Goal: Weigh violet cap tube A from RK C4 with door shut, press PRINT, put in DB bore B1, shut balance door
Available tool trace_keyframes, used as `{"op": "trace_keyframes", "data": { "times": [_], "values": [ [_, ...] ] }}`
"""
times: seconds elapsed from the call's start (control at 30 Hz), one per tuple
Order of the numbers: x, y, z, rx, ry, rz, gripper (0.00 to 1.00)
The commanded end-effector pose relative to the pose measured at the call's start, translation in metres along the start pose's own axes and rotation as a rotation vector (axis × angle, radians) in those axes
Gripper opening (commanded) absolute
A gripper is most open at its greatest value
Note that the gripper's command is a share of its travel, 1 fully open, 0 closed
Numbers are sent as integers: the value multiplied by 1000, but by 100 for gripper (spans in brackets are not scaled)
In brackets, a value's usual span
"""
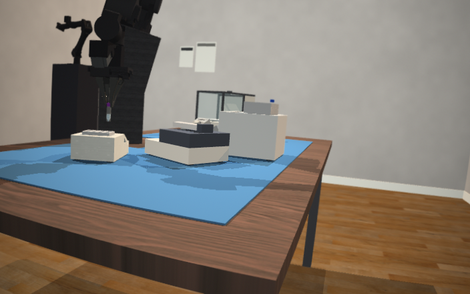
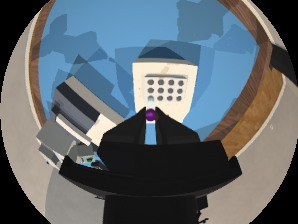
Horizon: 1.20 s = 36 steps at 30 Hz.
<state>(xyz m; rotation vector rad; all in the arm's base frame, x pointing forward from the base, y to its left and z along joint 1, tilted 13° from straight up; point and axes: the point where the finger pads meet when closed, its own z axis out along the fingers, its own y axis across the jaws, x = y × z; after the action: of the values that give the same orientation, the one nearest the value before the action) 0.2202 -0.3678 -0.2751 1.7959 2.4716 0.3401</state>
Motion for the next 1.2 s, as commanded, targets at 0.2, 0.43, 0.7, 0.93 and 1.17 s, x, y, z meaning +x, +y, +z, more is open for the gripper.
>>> {"op": "trace_keyframes", "data": {
  "times": [0.2, 0.43, 0.7, 0.93, 1.17],
  "values": [
    [3, 5, 9, 0, 0, 2, 9],
    [-8, 3, 19, -3, -18, 7, 9],
    [-9, 6, 29, -3, -16, 1, 9],
    [-7, 2, 21, -2, -15, 1, 9],
    [-7, 2, 21, -2, -15, 1, 9]
  ]
}}
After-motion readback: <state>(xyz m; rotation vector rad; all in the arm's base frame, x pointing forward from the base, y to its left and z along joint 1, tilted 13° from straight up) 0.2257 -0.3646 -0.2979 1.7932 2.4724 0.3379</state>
